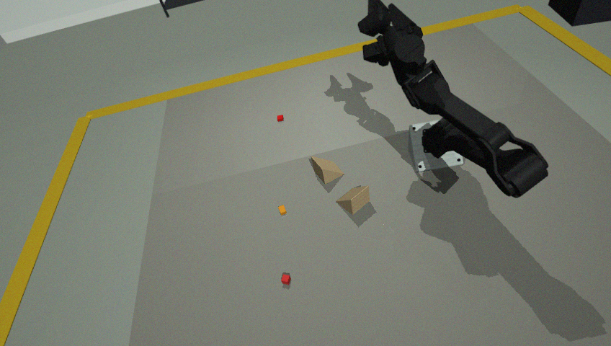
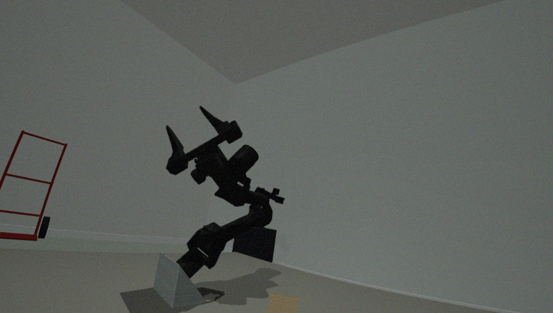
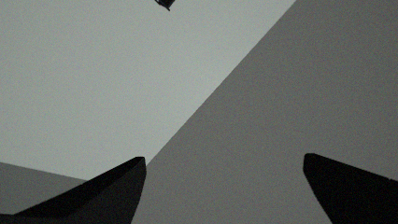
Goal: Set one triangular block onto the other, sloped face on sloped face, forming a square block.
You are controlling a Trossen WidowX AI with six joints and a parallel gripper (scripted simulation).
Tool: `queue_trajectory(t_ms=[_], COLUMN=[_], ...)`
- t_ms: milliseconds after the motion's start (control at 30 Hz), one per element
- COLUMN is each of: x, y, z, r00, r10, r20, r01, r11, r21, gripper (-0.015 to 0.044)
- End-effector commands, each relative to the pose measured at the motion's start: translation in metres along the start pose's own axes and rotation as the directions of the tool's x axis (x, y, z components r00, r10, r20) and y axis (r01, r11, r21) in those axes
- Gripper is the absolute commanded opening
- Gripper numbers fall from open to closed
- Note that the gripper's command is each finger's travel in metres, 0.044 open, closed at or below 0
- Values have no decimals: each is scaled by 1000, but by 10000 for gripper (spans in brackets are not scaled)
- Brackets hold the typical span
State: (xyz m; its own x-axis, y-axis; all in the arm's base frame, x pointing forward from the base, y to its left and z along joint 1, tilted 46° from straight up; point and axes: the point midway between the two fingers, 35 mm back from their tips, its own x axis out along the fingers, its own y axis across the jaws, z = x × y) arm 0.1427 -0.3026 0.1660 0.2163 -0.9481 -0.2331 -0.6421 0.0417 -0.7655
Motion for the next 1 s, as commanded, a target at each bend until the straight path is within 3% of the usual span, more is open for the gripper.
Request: queue_trajectory(t_ms=[0, 100, 233, 333, 467, 733, 967], x=[1, 9, 8, -5, -39, -117, -190], y=[-1, -7, -13, -14, -11, -12, -26], z=[3, 40, 105, 151, 204, 260, 281], r00=[1000, 980, 864, 716, 449, -61, -460], r10=[2, 46, 149, 245, 386, 568, 608], r20=[13, 195, 480, 653, 806, 821, 647], r01=[-3, -52, -192, -336, -554, -816, -836], r11=[1000, 998, 980, 942, 828, 445, -51], r21=[2, 26, 42, 15, -88, -369, -547], gripper=[426, 440, 440, 440, 440, 440, 440])
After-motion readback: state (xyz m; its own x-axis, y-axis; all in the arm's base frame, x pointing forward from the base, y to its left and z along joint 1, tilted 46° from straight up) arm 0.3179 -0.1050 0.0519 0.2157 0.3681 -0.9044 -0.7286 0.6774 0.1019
